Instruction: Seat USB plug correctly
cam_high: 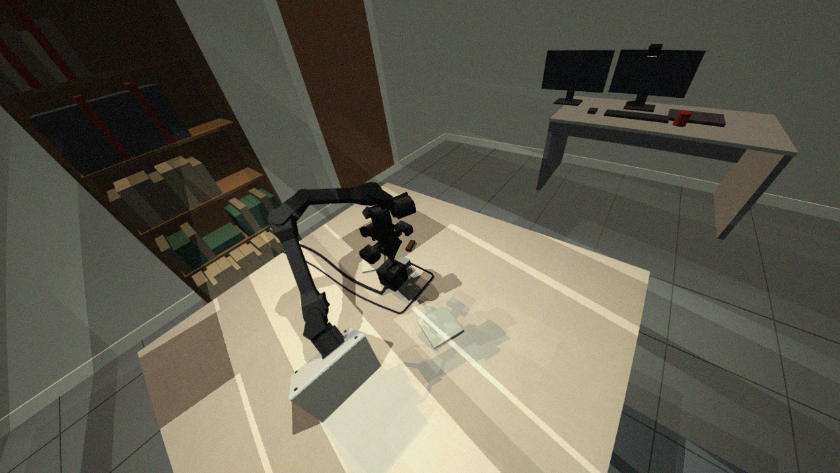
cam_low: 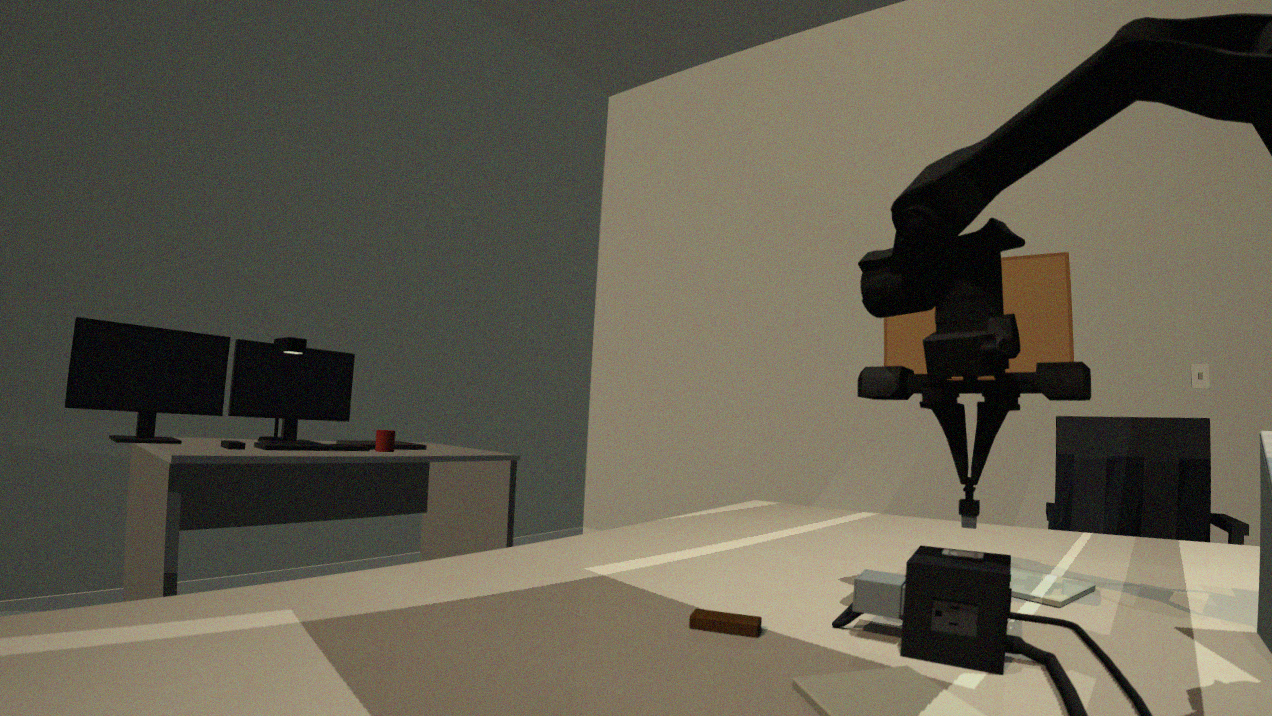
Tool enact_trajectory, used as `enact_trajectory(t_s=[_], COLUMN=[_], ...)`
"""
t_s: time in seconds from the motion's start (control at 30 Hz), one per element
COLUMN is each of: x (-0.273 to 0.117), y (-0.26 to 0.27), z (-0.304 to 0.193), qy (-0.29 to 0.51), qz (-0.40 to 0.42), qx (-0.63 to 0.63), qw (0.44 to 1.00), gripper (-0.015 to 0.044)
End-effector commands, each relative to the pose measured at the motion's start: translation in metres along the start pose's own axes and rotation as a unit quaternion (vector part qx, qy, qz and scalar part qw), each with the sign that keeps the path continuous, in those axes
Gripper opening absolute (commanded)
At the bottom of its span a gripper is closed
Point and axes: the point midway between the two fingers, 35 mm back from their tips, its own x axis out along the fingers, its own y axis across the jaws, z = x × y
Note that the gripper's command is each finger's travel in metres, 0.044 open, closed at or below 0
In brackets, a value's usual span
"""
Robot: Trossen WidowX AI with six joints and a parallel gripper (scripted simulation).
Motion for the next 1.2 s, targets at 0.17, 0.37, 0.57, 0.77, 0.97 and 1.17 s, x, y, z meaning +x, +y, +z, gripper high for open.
enact_trajectory(t_s=[0.17,0.37,0.57,0.77,0.97,1.17], x=[0.0001,0.0001,0.0005,0.0012,0.0018,0.0025], y=[-0.0001,-0.0001,0.0000,-0.0001,-0.0002,-0.0003], z=[-0.0002,-0.0002,0.0003,0.0008,0.0012,0.0016], qy=[0.000,0.000,-0.002,-0.004,-0.006,-0.008], qz=[0.000,0.000,0.000,0.000,0.000,0.000], qx=[-0.054,-0.054,-0.050,-0.049,-0.049,-0.049], qw=[0.999,0.999,0.999,0.999,0.999,0.999], gripper=[0.0000,0.0000,0.0000,0.0000,0.0000,0.0000])
